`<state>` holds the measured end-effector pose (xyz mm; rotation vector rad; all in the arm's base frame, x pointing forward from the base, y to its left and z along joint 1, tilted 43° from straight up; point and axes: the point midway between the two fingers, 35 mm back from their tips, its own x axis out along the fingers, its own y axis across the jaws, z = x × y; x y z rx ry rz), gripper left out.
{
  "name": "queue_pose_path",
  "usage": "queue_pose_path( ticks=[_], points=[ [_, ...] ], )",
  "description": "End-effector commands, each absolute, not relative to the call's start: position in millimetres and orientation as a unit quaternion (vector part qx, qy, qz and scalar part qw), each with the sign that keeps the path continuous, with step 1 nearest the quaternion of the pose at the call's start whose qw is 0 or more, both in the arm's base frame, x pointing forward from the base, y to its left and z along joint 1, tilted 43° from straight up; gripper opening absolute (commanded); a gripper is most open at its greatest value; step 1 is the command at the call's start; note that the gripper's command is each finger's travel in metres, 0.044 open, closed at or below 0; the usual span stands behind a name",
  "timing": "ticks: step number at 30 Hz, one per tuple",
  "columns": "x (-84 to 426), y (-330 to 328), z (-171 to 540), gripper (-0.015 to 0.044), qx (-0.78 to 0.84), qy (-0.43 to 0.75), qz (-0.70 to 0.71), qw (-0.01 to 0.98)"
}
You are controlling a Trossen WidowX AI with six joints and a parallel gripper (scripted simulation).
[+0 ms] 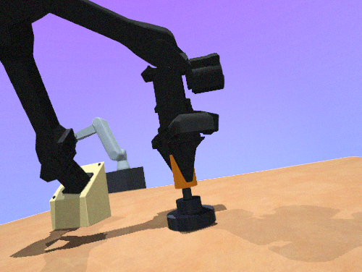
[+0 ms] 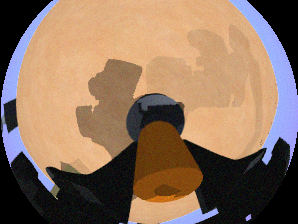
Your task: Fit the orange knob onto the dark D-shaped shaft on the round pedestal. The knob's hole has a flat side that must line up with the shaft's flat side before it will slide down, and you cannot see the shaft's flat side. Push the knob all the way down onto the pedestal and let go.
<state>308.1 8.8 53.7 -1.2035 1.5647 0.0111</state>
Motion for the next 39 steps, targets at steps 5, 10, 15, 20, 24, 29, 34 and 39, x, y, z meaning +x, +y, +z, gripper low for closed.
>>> queue_pose_path(
  ticks=[5,10,15,20,24,29,34,39],
  points=[
    [307.9,7.0,54.3,0.0,-0.512,0.66,0.008,0.549],
    [308.4,7.4,55.7,0.0,-0.512,0.66,0.008,0.549],
    [308.6,5.0,52.5,0.0,-0.512,0.66,0.008,0.549],
    [308.5,5.5,53.0,0.0,-0.512,0.66,0.008,0.549],
    [307.5,8.9,54.5,0.0,-0.512,0.66,0.008,0.549],
    [307.7,10.1,55.3,0.0,-0.527,0.66,0.026,0.535],
    [308.6,10.9,54.3,0.0,-0.567,0.656,0.077,0.493],
    [308.5,9.5,53.9,0.0,-0.567,0.656,0.077,0.493]
  ],
)
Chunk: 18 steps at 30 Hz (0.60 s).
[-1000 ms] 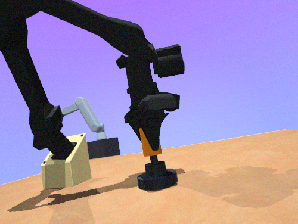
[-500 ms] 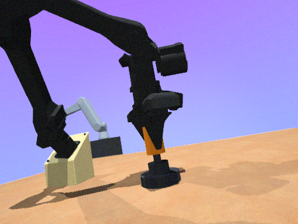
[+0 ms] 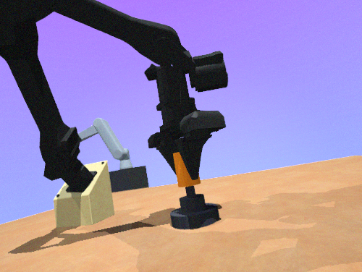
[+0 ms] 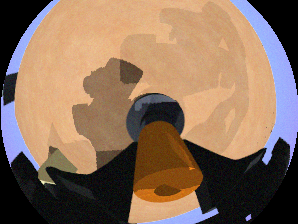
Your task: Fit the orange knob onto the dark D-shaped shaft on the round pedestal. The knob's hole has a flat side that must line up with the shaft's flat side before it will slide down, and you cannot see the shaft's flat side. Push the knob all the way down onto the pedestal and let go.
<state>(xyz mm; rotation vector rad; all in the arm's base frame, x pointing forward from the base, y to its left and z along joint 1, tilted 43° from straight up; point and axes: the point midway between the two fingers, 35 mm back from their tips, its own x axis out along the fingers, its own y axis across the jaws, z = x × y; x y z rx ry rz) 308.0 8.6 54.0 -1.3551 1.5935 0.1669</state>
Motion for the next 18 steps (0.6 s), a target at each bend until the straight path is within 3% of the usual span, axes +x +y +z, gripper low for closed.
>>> queue_pose_path(
  ticks=[1,18],
  points=[
    [308.4,9.2,53.8,0.0,-0.567,0.656,0.077,0.493],
    [308.8,5.3,52.4,0.0,-0.567,0.656,0.077,0.493]
  ],
)
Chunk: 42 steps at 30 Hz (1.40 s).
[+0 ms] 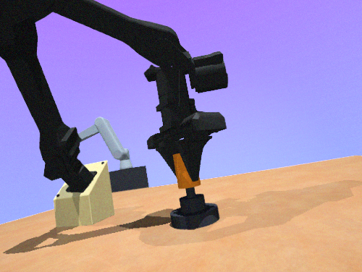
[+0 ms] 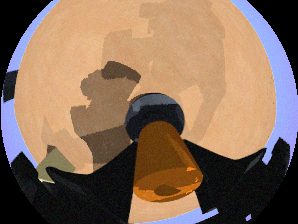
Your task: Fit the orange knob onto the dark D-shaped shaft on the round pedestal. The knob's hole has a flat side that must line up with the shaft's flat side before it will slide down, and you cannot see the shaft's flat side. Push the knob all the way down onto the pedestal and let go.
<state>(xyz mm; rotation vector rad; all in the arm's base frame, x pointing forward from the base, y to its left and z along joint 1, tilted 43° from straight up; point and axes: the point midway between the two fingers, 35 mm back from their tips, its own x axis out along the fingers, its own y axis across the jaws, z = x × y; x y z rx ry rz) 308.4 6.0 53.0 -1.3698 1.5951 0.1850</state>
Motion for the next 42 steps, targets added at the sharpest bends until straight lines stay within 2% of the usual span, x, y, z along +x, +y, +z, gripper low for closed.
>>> queue_pose_path(
  ticks=[1,12,19,42],
  points=[
    [308.7,5.8,52.9,0.0,-0.567,0.656,0.077,0.493],
    [307.0,9.7,55.3,0.0,-0.569,0.656,0.08,0.49],
    [308.9,11.0,55.3,0.0,-0.615,0.644,0.145,0.431],
    [307.8,6.9,55.9,0.0,-0.615,0.644,0.145,0.431]
  ],
)
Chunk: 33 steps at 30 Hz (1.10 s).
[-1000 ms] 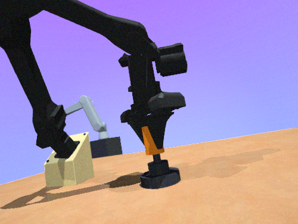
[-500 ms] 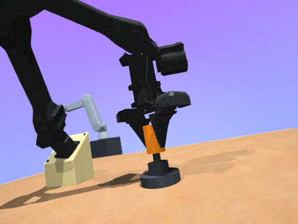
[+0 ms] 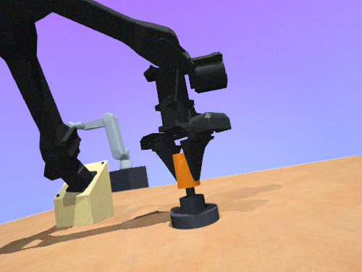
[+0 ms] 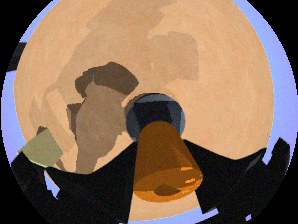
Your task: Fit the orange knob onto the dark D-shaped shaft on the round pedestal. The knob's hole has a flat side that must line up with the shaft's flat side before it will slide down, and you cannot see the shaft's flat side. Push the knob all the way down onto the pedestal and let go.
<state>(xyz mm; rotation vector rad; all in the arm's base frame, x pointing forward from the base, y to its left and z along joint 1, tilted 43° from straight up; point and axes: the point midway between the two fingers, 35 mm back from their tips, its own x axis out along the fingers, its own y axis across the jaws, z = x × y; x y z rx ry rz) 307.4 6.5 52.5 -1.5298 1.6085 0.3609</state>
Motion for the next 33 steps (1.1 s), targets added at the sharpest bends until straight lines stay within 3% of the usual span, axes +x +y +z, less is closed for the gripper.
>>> queue_pose_path(
  ticks=[1,11,33],
  points=[
    [308.1,7.1,56.6,0.0,-0.615,0.644,0.145,0.431],
    [310.5,8.5,57.1,0.0,-0.657,0.626,0.212,0.364],
    [308.9,7.3,54.8,0.0,-0.657,0.626,0.212,0.364]
  ],
)
